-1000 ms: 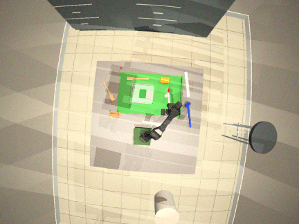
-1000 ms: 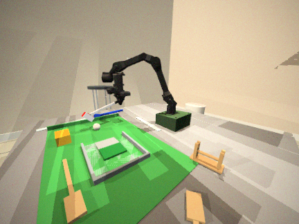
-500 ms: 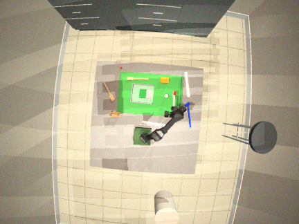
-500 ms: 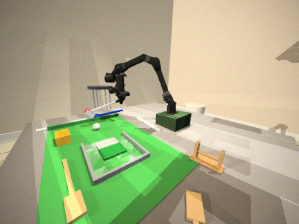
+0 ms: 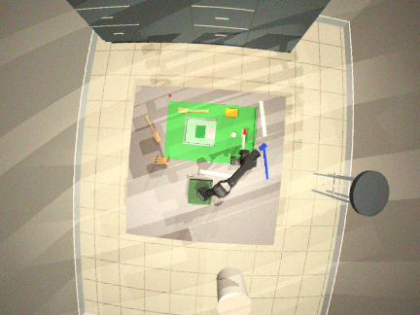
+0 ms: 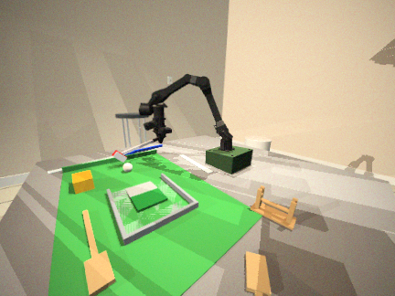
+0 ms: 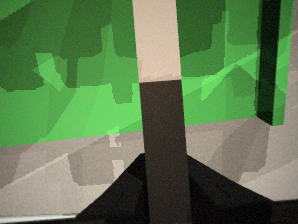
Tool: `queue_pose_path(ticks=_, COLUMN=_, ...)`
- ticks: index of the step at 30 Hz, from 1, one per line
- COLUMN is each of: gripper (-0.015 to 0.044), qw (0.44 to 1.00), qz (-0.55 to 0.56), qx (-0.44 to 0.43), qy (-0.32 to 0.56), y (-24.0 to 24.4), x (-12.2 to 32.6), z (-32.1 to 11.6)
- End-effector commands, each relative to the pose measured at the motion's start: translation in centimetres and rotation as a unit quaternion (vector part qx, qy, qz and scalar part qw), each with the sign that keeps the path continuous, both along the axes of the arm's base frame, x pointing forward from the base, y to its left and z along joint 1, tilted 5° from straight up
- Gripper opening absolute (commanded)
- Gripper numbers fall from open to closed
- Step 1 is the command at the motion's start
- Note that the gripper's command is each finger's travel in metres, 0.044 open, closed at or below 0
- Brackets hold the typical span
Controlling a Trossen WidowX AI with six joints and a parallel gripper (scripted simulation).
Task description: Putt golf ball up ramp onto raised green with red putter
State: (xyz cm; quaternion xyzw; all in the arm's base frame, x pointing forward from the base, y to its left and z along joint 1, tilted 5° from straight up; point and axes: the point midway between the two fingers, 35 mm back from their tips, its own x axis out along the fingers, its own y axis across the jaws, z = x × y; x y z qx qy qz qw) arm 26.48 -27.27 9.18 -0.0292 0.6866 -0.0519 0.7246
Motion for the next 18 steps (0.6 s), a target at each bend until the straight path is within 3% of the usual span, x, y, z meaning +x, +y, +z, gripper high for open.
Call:
queue_pose_path(ticks=1, gripper=0.0000, qw=1.000, qz=0.001, qx=0.004, qy=-0.002, y=0.1, x=0.1, z=-0.8)
queue_pose_path(ticks=18, gripper=0.0000, qw=1.000, qz=-0.001, qx=0.001, qy=0.001, y=-0.2, x=0.1, z=-2.2)
